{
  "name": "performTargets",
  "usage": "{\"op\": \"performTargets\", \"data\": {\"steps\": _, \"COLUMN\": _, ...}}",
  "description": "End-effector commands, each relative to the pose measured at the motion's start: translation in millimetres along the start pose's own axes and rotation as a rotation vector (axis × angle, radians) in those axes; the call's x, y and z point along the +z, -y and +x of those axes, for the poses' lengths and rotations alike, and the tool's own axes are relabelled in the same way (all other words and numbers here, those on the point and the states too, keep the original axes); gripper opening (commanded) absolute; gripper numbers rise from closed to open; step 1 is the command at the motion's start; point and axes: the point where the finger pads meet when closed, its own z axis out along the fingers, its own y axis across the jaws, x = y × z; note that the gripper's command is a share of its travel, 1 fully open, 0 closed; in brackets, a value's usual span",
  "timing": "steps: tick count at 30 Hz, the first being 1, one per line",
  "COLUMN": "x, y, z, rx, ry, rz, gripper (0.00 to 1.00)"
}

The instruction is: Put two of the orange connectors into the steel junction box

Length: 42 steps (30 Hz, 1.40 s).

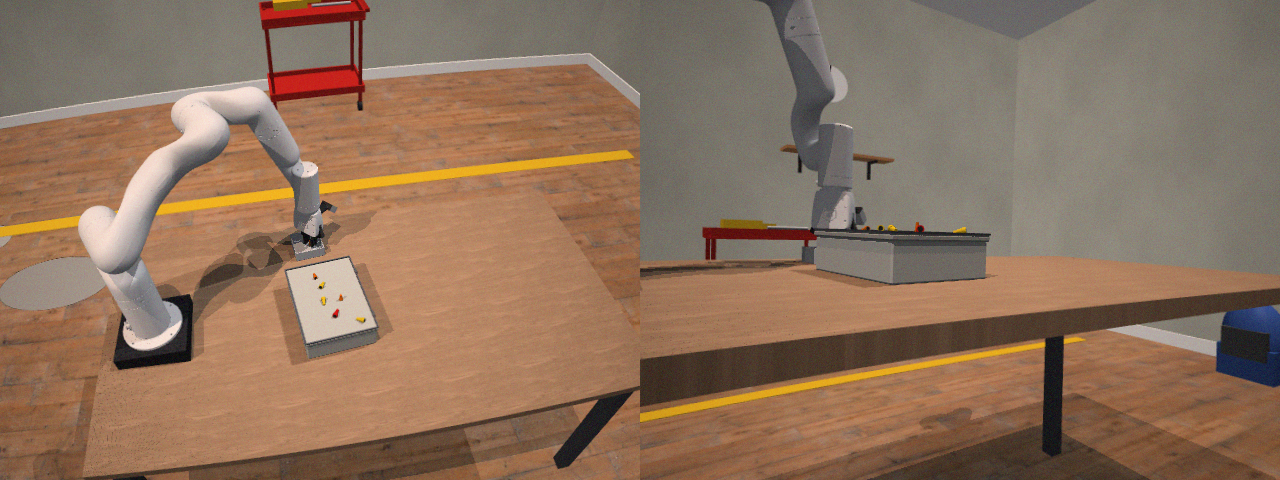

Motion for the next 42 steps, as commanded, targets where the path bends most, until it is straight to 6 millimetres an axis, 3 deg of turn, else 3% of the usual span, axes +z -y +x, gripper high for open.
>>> {"op": "performTargets", "data": {"steps": 1, "x": -1, "y": 0, "z": 1, "rx": 0.000, "ry": -0.002, "rz": -0.001, "gripper": 0.26}}
{"op": "performTargets", "data": {"steps": 5, "x": -11, "y": 0, "z": 1, "rx": 0.000, "ry": -0.002, "rz": -0.001, "gripper": 0.26}}
{"op": "performTargets", "data": {"steps": 10, "x": -68, "y": 0, "z": 1, "rx": 0.000, "ry": -0.002, "rz": -0.001, "gripper": 0.26}}
{"op": "performTargets", "data": {"steps": 12, "x": -83, "y": 0, "z": 1, "rx": 0.000, "ry": -0.002, "rz": -0.001, "gripper": 0.26}}
{"op": "performTargets", "data": {"steps": 14, "x": -83, "y": 0, "z": 1, "rx": 0.000, "ry": -0.002, "rz": -0.001, "gripper": 0.26}}
{"op": "performTargets", "data": {"steps": 17, "x": -122, "y": 0, "z": 1, "rx": 0.000, "ry": -0.002, "rz": -0.001, "gripper": 0.26}}
{"op": "performTargets", "data": {"steps": 20, "x": -140, "y": 0, "z": 1, "rx": 0.000, "ry": -0.002, "rz": -0.001, "gripper": 0.26}}
{"op": "performTargets", "data": {"steps": 39, "x": -143, "y": 0, "z": 1, "rx": 0.000, "ry": -0.002, "rz": -0.001, "gripper": 0.26}}
{"op": "performTargets", "data": {"steps": 41, "x": -142, "y": -10, "z": -3, "rx": 0.011, "ry": -0.002, "rz": -0.001, "gripper": 0.26}}
{"op": "performTargets", "data": {"steps": 42, "x": -142, "y": -28, "z": -10, "rx": 0.033, "ry": -0.002, "rz": -0.002, "gripper": 0.26}}
